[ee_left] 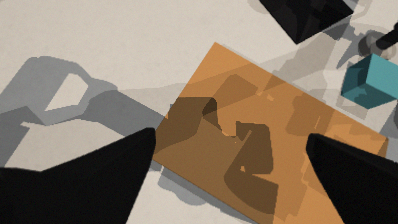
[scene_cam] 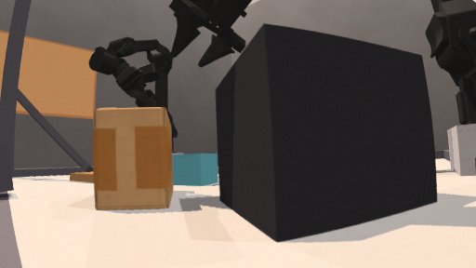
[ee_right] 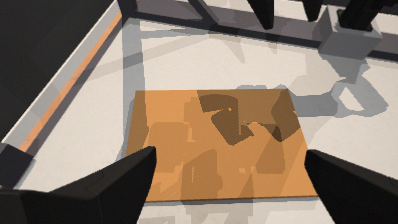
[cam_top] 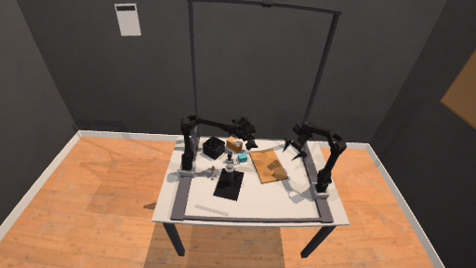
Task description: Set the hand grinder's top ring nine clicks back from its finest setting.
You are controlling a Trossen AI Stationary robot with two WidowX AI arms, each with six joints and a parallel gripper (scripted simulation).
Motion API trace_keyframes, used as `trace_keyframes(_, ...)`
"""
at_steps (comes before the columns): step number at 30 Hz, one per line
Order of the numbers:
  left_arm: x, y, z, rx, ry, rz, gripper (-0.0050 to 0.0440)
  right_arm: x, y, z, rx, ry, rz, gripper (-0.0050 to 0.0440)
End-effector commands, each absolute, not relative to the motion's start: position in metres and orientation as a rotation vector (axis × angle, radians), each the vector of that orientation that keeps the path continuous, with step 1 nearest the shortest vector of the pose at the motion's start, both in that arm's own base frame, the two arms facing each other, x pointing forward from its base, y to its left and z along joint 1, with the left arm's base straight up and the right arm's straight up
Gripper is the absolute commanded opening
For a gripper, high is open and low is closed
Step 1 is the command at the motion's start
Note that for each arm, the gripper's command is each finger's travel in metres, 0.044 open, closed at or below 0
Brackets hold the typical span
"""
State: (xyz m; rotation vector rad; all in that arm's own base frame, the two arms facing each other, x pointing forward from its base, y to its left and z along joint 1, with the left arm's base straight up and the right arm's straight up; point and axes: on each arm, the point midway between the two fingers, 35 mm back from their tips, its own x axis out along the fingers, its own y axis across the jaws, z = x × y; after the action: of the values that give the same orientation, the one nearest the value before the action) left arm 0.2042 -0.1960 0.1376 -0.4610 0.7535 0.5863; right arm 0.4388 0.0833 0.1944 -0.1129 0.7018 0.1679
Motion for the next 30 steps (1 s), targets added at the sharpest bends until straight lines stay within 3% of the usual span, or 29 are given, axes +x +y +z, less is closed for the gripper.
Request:
trace_keyframes(1, 0.218, -0.178, 0.147, -0.544, 0.828, 0.611, 0.04, 0.441, 0.073, 0.207, -0.072, 0.704, 0.138, 0.04)
trace_keyframes(17, 0.261, -0.1, 0.175, -0.884, 1.037, 0.536, 0.04, 0.422, 0.027, 0.193, 0.094, 0.903, -0.02, 0.04)
trace_keyframes(23, 0.27, -0.075, 0.194, -0.978, 1.014, 0.434, 0.04, 0.413, 0.012, 0.189, 0.152, 0.965, -0.078, 0.04)
trace_keyframes(30, 0.274, -0.027, 0.236, -1.063, 0.855, 0.232, 0.04, 0.395, -0.012, 0.185, 0.258, 1.071, -0.187, 0.04)
